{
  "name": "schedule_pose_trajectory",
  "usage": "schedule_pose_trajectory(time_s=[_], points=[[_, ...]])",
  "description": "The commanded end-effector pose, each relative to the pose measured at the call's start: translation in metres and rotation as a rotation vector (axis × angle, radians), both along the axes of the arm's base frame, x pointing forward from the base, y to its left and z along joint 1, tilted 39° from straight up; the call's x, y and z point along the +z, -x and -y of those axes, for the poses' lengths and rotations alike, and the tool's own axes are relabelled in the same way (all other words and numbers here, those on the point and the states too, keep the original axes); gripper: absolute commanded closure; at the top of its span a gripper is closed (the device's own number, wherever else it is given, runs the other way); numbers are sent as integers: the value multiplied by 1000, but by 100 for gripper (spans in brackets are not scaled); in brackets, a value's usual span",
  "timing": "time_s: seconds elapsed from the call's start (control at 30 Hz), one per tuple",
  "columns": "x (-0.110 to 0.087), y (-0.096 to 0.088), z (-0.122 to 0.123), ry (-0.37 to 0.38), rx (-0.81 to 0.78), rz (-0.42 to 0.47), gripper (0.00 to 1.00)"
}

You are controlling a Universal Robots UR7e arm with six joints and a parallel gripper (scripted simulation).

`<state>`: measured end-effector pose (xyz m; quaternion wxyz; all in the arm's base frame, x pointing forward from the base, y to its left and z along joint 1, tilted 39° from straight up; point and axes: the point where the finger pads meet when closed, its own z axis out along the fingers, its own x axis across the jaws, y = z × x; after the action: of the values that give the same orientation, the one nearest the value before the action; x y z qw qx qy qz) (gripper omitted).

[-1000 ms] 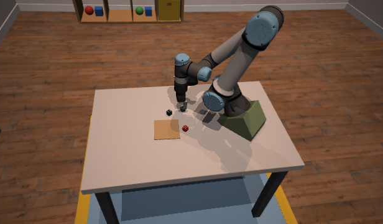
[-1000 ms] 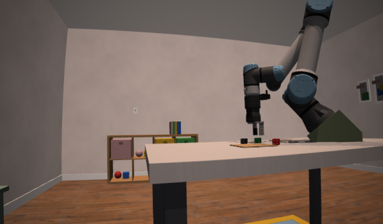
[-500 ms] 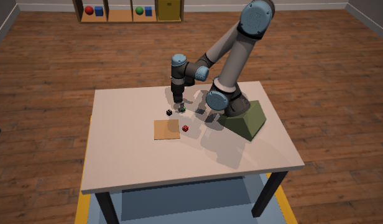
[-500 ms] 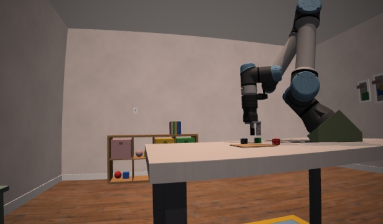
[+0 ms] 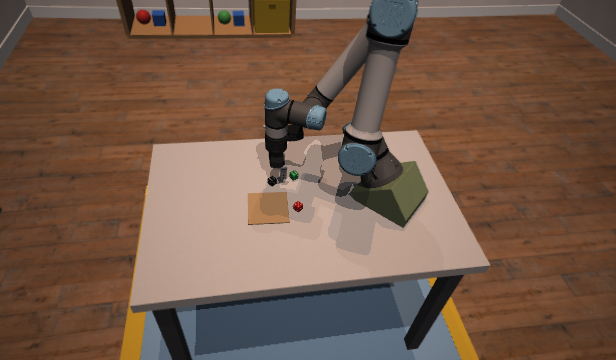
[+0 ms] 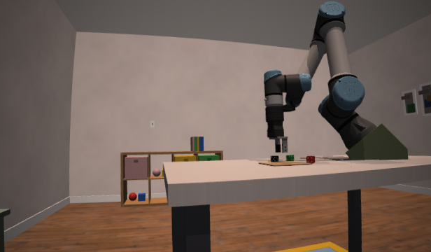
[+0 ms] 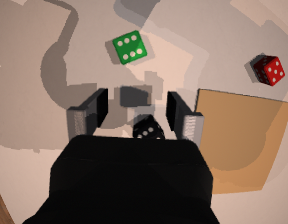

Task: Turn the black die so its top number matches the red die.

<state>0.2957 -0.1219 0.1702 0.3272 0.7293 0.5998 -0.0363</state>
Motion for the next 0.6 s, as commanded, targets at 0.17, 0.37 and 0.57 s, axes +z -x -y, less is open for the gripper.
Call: schedule_pose_trajectory(time_s=[0.17, 0.37, 0.57], points=[[7, -22, -3, 2, -2, -1, 0], [9, -26, -3, 2, -2, -1, 0], [9, -28, -4, 2, -2, -1, 0]])
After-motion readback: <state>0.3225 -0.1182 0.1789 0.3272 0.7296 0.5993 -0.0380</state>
